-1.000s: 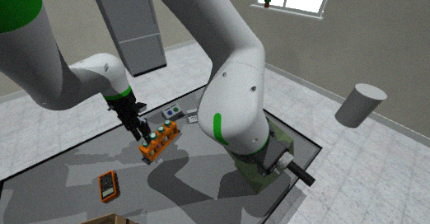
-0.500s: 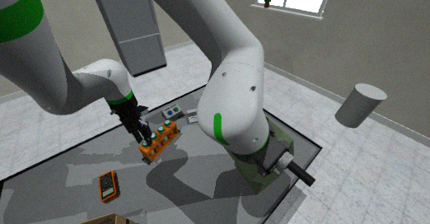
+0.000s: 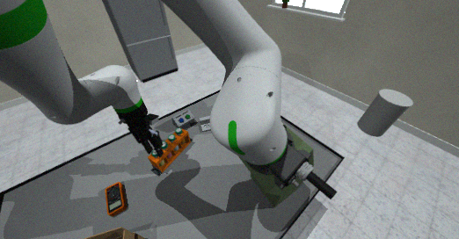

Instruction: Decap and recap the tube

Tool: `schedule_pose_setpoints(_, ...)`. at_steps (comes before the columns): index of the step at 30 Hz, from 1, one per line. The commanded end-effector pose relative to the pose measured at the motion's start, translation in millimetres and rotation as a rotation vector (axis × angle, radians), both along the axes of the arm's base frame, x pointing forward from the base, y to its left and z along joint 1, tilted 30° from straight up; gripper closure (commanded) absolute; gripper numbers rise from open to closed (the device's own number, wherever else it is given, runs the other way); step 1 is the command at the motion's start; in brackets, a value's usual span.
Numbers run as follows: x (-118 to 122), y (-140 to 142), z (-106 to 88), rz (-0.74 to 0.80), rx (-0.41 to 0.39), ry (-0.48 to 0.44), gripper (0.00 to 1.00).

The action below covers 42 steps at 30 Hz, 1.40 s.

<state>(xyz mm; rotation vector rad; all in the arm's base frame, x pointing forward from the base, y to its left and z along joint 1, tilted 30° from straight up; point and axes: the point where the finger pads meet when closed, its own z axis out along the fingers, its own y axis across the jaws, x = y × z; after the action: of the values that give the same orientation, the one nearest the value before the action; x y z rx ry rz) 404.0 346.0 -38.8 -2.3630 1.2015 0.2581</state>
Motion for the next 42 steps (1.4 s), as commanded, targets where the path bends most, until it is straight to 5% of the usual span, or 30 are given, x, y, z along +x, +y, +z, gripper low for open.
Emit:
schedule_pose_setpoints(1, 0.7, 0.3, 0.1, 0.0, 0.001, -0.001, 0.59)
schedule_pose_setpoints(5, 0.8, 0.8, -0.8, 0.0, 0.001, -0.001, 0.59)
schedule_pose_setpoints(6, 0.8, 0.8, -0.8, 0.0, 0.001, -0.001, 0.7)
schedule_pose_setpoints(20, 0.8, 0.8, -0.8, 0.0, 0.001, -0.001, 0.7)
schedule_pose_setpoints(42, 0.8, 1.0, -1.3, -0.348, 0.019, 0.195, 0.7)
